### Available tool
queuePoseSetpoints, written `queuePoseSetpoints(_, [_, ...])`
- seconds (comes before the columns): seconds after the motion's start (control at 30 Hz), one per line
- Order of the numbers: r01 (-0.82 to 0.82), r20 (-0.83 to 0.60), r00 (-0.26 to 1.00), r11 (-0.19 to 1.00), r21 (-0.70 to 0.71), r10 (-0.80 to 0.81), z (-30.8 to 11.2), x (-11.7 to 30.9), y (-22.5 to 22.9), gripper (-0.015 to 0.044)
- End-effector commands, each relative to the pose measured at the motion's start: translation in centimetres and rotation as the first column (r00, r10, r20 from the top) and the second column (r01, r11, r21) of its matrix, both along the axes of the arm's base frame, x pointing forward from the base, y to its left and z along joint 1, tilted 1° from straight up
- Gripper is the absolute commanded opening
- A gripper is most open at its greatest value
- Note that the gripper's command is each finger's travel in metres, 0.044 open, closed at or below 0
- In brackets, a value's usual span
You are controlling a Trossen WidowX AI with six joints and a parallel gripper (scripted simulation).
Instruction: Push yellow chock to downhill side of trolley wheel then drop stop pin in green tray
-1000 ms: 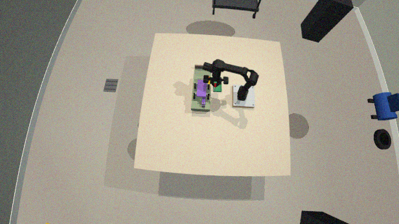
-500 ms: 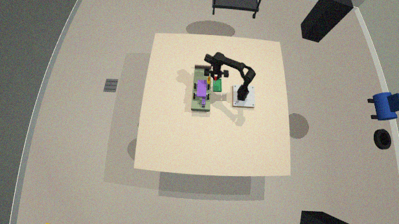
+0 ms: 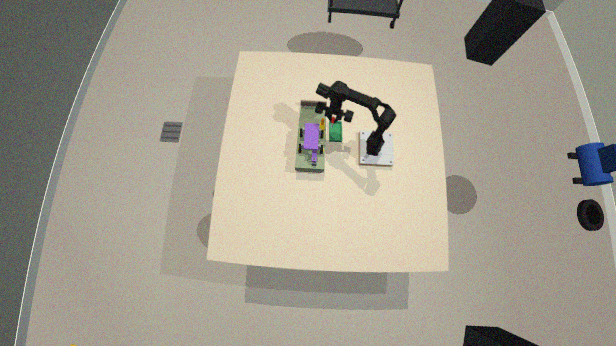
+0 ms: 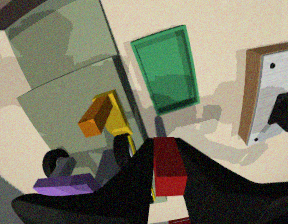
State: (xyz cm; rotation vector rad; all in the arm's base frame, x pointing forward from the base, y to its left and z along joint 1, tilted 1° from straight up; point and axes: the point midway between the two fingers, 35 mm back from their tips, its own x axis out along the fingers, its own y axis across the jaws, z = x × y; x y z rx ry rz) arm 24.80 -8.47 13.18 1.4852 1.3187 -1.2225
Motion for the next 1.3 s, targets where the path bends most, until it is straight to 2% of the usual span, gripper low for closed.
queuePoseSetpoints(0.0, [0.101, -0.017, 0.995, 0.995, -0.023, -0.102, -0.03, -0.05, 0.14, 0.0000])
queuePoseSetpoints(0.23, [0.306, -0.042, 0.950, 0.949, -0.070, -0.310, -0.02, -0.08, 0.29, 0.0000])
queuePoseSetpoints(0.5, [0.522, -0.054, 0.846, 0.844, -0.125, -0.531, -0.02, -0.09, 0.46, 0.0000])
queuePoseSetpoints(0.97, [0.819, -0.022, 0.545, 0.538, -0.199, -0.838, 0.04, -0.07, 0.73, 0.0000])
queuePoseSetpoints(1.17, [0.902, 0.005, 0.386, 0.376, -0.213, -0.923, 0.09, -0.05, 0.83, 0.0000])
queuePoseSetpoints(1.27, [0.910, 0.009, 0.367, 0.357, -0.213, -0.930, 0.10, -0.05, 0.84, 0.0000])
